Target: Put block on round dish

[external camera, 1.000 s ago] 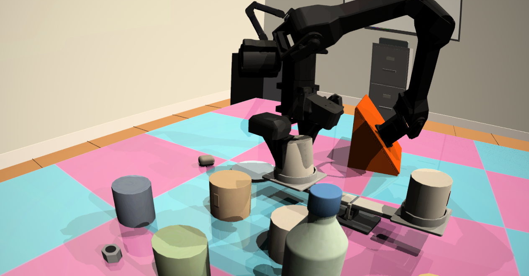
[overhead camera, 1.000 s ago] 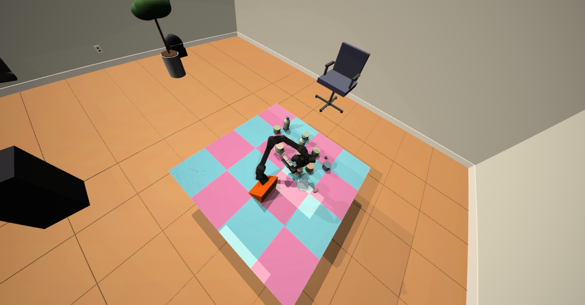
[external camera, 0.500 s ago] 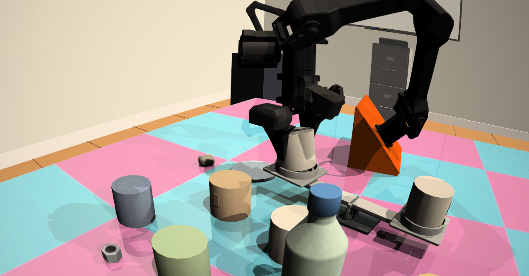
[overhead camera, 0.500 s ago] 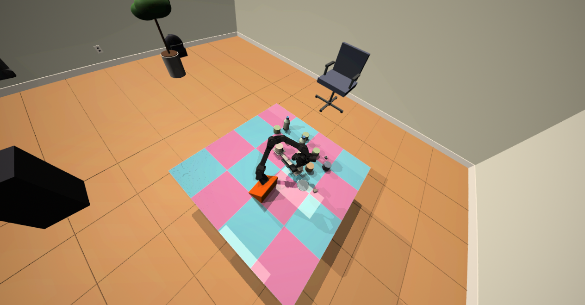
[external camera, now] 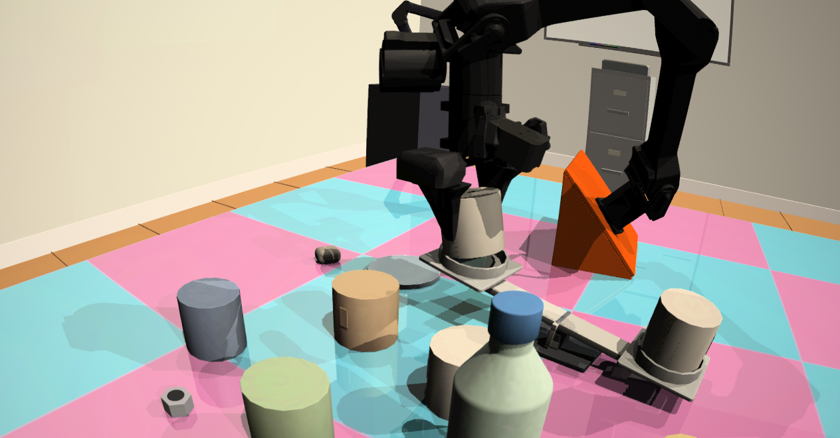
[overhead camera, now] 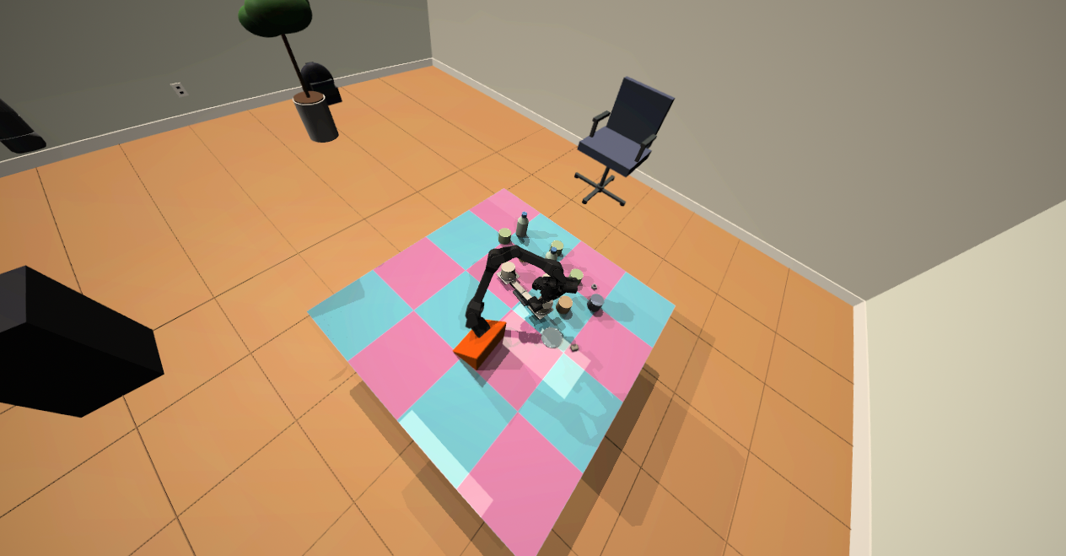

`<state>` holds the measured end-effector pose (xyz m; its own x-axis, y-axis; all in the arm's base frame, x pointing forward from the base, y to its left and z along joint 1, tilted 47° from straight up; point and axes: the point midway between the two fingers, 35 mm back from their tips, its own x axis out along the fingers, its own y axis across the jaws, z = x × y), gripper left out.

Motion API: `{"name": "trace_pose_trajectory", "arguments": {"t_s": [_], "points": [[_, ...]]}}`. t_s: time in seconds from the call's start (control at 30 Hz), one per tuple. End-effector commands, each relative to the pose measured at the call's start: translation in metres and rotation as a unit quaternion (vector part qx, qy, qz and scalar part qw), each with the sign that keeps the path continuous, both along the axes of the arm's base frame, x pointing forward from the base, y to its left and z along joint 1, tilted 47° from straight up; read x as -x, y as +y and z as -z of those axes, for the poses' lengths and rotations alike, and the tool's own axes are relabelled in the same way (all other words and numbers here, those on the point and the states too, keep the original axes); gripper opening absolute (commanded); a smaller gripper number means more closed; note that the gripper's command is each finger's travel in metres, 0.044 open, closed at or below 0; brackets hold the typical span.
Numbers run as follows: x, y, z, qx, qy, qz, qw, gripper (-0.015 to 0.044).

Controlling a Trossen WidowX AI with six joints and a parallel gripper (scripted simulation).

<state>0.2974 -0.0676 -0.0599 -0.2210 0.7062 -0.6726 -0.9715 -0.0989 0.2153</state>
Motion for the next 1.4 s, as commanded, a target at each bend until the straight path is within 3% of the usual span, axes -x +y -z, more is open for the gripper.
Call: {"name": "trace_pose_trajectory", "arguments": {"t_s": [0.0, 1.37], "points": [[-0.006, -0.013, -0.002, 0.013, -0.013, 0.001, 1.0, 0.0], [-0.011, -0.048, -0.041, 0.012, -0.012, 0.001, 1.0, 0.0]]}}
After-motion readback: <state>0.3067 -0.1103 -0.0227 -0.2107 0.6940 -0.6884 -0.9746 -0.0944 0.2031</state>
